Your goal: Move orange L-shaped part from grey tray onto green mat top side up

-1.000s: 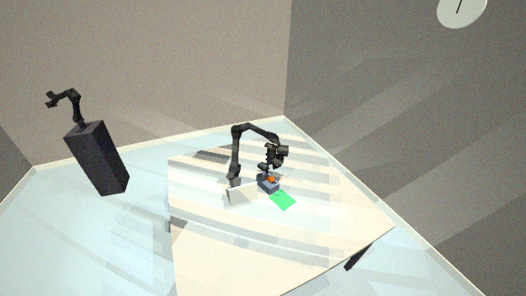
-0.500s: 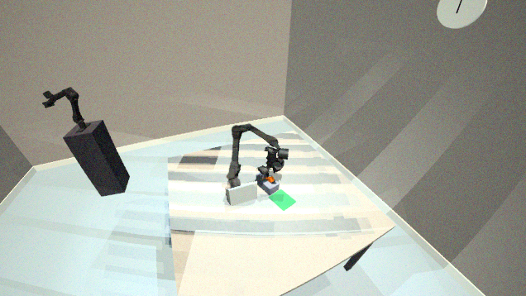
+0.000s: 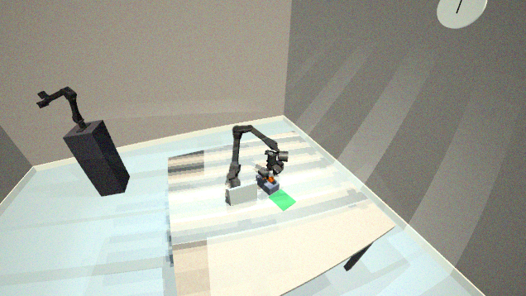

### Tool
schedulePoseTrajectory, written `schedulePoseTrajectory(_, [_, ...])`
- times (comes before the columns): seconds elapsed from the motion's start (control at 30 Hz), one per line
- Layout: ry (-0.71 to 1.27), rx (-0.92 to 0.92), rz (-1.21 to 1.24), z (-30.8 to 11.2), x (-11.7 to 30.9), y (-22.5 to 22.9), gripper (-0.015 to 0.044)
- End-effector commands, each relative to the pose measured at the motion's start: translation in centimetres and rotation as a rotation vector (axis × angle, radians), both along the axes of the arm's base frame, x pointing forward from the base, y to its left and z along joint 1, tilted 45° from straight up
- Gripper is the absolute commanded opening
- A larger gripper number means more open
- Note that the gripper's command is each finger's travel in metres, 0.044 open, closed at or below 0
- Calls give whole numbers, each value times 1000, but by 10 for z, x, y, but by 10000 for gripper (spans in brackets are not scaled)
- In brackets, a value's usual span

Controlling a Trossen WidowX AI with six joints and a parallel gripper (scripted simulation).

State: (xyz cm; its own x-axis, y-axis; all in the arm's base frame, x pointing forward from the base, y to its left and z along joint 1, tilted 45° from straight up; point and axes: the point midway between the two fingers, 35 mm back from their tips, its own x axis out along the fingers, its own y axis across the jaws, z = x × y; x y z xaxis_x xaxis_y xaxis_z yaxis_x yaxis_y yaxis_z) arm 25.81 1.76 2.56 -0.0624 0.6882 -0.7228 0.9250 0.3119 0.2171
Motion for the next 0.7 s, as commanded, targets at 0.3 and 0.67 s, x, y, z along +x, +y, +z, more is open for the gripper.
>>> schedulePoseTrajectory(0.3, [8, 7, -2, -16, -5, 17, 280])
schedulePoseTrajectory(0.67, [1, 3, 2, -14, -3, 15, 135])
